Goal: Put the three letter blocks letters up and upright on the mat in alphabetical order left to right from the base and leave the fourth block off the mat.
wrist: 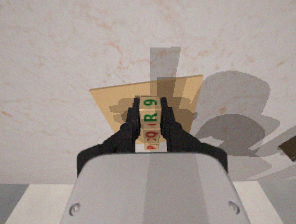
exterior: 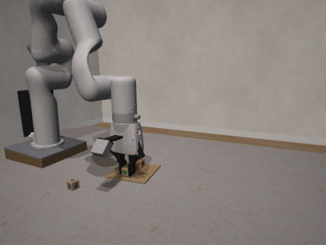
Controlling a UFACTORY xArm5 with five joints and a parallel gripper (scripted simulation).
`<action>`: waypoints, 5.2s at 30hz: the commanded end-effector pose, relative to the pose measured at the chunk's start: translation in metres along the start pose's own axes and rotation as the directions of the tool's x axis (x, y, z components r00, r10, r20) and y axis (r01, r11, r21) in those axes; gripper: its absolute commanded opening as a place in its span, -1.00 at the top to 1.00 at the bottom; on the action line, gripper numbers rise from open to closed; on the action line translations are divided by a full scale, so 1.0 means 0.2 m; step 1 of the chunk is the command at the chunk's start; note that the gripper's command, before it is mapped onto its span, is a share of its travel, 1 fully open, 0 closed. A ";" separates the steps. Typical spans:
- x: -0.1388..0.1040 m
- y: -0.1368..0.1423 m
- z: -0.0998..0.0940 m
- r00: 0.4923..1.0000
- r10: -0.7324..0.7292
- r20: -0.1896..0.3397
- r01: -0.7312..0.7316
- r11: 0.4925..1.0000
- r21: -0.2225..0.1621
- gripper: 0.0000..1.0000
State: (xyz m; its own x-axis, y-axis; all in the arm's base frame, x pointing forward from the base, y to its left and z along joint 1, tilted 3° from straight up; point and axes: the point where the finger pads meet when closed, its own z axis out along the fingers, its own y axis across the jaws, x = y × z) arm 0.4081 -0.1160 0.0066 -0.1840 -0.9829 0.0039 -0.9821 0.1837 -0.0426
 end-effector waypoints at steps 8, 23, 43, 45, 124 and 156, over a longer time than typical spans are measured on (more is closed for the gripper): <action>0.00 -0.01 -0.01 1.000 0.000 0.000 0.000 1.000 0.003 0.57; 0.00 -0.01 -0.01 1.000 0.000 0.000 0.000 1.000 0.003 0.57; 0.00 -0.01 -0.01 1.000 0.000 0.000 0.000 1.000 0.003 0.57; 0.00 -0.01 -0.01 1.000 0.000 0.000 0.000 1.000 0.003 0.57; 0.00 -0.01 0.02 1.000 0.000 0.000 0.000 1.000 0.003 0.57; 0.00 -0.01 0.02 1.000 0.000 0.000 0.000 1.000 0.003 0.24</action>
State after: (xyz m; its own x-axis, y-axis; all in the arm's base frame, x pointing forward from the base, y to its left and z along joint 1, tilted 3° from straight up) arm 0.4082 -0.1158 0.0024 -0.1841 -0.9829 0.0039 -0.9820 0.1838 -0.0427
